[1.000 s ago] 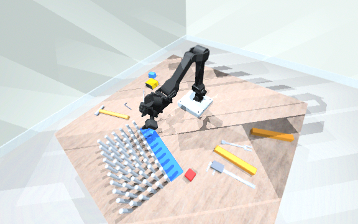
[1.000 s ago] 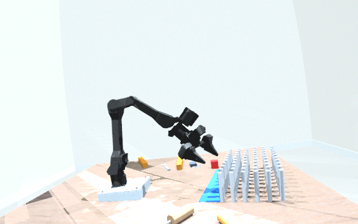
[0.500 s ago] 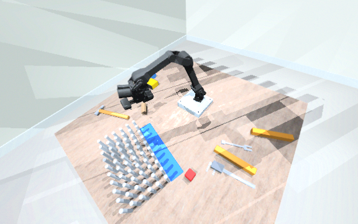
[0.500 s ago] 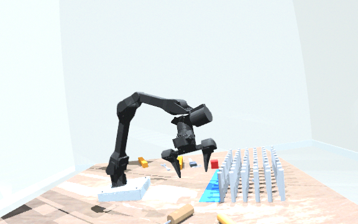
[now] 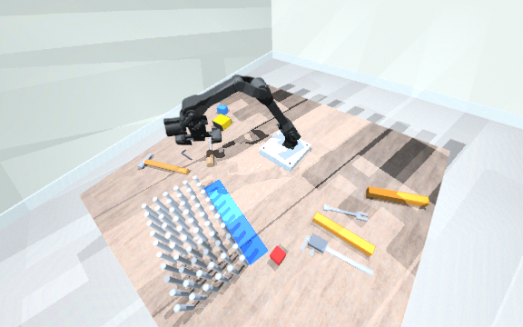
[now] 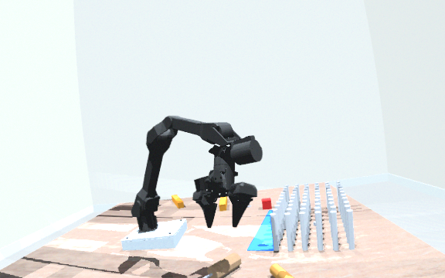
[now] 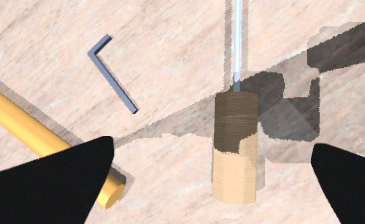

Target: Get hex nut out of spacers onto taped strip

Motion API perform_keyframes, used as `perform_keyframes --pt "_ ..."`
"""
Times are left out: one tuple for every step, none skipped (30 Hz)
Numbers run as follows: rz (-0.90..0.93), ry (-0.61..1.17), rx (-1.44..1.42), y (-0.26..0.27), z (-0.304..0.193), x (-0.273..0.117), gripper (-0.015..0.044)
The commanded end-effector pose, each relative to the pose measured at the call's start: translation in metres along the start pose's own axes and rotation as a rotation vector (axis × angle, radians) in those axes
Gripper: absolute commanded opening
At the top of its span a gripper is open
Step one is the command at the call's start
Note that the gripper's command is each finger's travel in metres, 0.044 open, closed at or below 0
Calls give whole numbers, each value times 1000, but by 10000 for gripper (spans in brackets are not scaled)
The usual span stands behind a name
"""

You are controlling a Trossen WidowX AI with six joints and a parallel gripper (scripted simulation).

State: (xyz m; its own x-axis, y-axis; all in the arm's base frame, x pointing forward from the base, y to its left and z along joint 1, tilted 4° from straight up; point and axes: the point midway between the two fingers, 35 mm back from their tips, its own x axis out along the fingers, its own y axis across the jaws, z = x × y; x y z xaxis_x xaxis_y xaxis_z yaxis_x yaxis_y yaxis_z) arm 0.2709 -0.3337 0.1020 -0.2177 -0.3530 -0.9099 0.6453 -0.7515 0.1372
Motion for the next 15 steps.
perform_keyframes --pt "-30 -7 -6 -12 -13 35 440" --pt "-30 -7 -6 -13 -14 36 440" --pt "-30 -7 -6 -13 -14 36 440" --pt "-30 -7 -6 -13 -14 36 440" --pt "-30 -7 -6 -13 -14 36 440" --pt "-30 -7 -6 -13 -14 36 440" --pt "-30 -7 -6 -13 -14 36 440" --pt "-30 -7 -6 -13 -14 36 440" --pt "-30 -7 -6 -13 -14 36 440" --pt "-30 -7 -6 -13 -14 36 440" --pt "-30 -7 -6 -13 -14 36 440" --pt "-30 -7 -6 -13 -14 36 440" --pt "-30 -7 -6 -13 -14 36 440" --pt "-30 -4 -9 -13 -15 36 440" --pt "-30 -4 -9 -13 -15 36 414"
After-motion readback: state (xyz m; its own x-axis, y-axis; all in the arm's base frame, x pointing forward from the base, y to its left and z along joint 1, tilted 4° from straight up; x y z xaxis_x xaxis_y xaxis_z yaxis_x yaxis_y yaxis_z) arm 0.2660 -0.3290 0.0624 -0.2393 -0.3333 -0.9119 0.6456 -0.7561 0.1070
